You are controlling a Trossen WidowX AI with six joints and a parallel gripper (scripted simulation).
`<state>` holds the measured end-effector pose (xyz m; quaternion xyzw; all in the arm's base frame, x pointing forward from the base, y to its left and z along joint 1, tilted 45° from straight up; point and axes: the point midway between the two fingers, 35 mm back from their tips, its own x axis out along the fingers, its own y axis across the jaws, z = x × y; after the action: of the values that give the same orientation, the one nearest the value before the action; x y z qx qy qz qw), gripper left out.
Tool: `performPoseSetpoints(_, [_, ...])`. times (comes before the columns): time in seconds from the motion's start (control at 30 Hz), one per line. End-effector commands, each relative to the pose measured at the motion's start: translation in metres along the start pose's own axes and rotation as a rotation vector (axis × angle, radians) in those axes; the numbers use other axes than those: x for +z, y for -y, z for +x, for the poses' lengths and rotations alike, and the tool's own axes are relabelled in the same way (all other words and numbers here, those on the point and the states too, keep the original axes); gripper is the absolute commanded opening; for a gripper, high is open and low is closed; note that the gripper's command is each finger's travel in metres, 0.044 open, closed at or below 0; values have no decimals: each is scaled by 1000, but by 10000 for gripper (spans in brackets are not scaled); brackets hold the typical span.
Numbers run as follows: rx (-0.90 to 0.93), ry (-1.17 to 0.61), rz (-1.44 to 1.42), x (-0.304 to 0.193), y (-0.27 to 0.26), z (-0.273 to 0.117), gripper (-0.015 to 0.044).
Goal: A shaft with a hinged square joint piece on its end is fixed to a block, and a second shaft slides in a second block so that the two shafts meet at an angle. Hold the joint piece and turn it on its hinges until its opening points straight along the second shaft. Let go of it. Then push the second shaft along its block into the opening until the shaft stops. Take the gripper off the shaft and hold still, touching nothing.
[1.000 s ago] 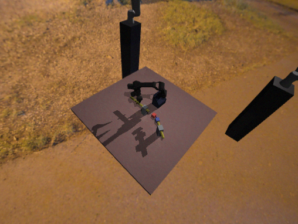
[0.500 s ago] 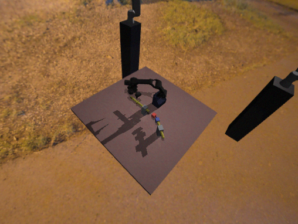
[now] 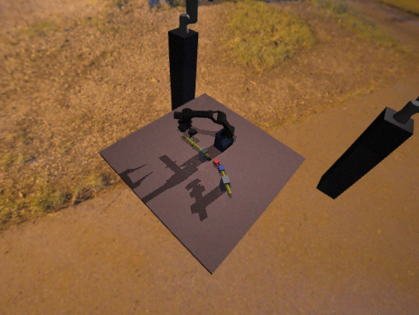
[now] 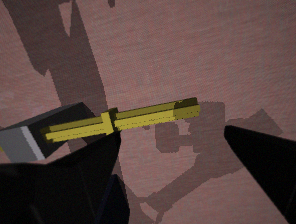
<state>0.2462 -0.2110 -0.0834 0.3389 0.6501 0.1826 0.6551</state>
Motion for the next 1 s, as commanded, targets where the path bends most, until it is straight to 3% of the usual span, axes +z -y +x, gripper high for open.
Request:
performPoseSetpoints(0.0, [-4,-18,122,0,1,8,440])
performPoseSetpoints(0.97, [-55,-73,1110,2,0,52,440])
